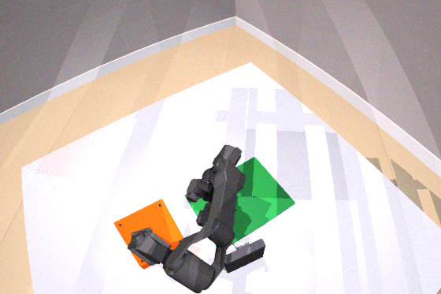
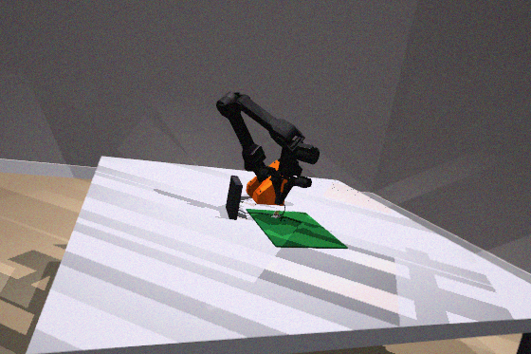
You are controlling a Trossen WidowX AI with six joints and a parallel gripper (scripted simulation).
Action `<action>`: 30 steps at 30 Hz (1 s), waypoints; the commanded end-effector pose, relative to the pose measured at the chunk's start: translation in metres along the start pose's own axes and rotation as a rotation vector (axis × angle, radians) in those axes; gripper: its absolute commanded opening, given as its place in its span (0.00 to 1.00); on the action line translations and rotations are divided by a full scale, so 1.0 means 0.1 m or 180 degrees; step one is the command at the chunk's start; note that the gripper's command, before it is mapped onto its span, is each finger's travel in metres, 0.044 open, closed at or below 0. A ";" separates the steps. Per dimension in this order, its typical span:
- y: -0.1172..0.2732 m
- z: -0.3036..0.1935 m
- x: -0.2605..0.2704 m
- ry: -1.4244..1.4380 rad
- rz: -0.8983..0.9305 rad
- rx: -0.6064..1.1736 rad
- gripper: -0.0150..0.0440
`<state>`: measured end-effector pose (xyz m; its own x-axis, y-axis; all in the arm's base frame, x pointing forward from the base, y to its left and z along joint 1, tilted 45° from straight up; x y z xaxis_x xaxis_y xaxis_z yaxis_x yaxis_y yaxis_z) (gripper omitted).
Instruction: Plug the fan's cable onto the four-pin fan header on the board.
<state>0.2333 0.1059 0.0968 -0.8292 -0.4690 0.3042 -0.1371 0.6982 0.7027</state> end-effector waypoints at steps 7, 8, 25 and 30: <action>0.00 0.03 0.01 -0.0022 0.0010 -0.0018 0.25; 0.00 0.03 0.01 -0.0022 0.0010 -0.0018 0.25; -0.22 0.03 0.01 -0.0031 0.0010 -0.0016 0.25; -0.22 0.02 0.01 -0.0013 0.0010 -0.0015 0.25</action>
<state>0.2339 0.0915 0.0798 -0.8356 -0.4600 0.3004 -0.1276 0.6944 0.7082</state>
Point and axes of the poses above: the point midway between the two fingers, 35 mm back from their tips, its own y axis back along the fingers, its own x axis across the jaws, z = x × y, the point moved 10 cm from there along y, back along the fingers, and after that the axes turned 13 degrees about -y, right-handed, at the moved point
